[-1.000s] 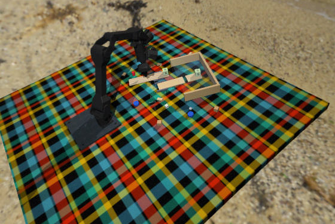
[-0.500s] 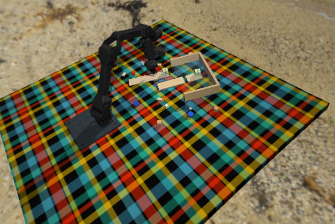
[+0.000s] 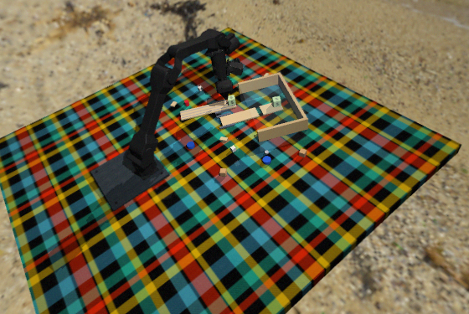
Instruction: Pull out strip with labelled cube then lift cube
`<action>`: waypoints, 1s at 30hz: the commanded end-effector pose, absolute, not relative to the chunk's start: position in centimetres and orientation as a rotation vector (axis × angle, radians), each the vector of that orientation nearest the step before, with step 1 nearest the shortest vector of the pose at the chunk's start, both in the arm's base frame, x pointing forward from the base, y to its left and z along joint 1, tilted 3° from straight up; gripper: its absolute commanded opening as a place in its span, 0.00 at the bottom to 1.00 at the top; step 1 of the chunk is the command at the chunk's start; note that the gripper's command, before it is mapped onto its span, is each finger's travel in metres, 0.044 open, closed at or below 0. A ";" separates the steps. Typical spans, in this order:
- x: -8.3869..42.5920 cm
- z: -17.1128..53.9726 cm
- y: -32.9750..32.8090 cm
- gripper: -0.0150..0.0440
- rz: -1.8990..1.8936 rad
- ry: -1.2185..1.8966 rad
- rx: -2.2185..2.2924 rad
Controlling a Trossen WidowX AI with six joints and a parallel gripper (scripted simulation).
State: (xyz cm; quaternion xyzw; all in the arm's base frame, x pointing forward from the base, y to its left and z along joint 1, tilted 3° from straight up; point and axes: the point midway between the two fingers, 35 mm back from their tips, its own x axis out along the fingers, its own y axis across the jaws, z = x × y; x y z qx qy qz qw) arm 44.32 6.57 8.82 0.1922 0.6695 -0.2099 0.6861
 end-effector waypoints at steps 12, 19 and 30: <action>46.0 7.9 5.3 0.68 -0.471 1.499 0.424; 46.1 6.8 5.3 0.68 -0.471 1.499 0.424; 46.1 5.0 5.2 0.68 -0.471 1.499 0.424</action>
